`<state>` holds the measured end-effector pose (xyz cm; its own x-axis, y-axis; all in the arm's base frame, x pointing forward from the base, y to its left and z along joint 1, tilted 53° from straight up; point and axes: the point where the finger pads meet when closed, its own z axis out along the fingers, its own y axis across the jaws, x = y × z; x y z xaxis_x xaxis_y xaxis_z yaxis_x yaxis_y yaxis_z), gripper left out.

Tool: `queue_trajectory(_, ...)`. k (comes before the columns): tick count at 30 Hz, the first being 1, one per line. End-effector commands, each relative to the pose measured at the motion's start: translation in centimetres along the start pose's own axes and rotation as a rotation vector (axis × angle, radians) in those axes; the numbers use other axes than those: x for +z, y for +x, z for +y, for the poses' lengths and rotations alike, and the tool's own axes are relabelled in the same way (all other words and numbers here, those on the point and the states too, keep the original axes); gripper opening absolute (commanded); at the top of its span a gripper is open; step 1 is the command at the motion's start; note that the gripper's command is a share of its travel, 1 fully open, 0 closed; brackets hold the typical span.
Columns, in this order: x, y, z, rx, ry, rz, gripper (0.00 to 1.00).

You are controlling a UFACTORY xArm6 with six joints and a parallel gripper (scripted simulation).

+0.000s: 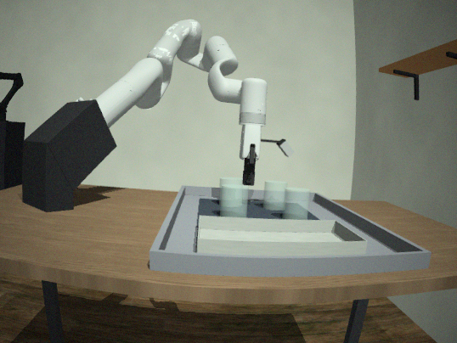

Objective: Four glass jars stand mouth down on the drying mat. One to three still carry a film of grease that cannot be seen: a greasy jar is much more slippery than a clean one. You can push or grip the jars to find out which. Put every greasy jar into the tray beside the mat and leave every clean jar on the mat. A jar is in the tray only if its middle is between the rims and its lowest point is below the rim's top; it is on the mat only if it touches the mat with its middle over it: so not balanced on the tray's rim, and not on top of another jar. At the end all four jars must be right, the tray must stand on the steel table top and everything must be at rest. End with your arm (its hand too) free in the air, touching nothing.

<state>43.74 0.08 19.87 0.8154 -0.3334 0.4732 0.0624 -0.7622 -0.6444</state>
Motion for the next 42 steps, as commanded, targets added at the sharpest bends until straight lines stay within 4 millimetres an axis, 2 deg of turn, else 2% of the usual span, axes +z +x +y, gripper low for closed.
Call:
queue_trajectory(1,-0.07,0.03,0.00,-0.001,0.000,0.001,0.00)
queue_trajectory(42,-0.46,-0.46,0.00,-0.001,0.000,0.001,0.00)
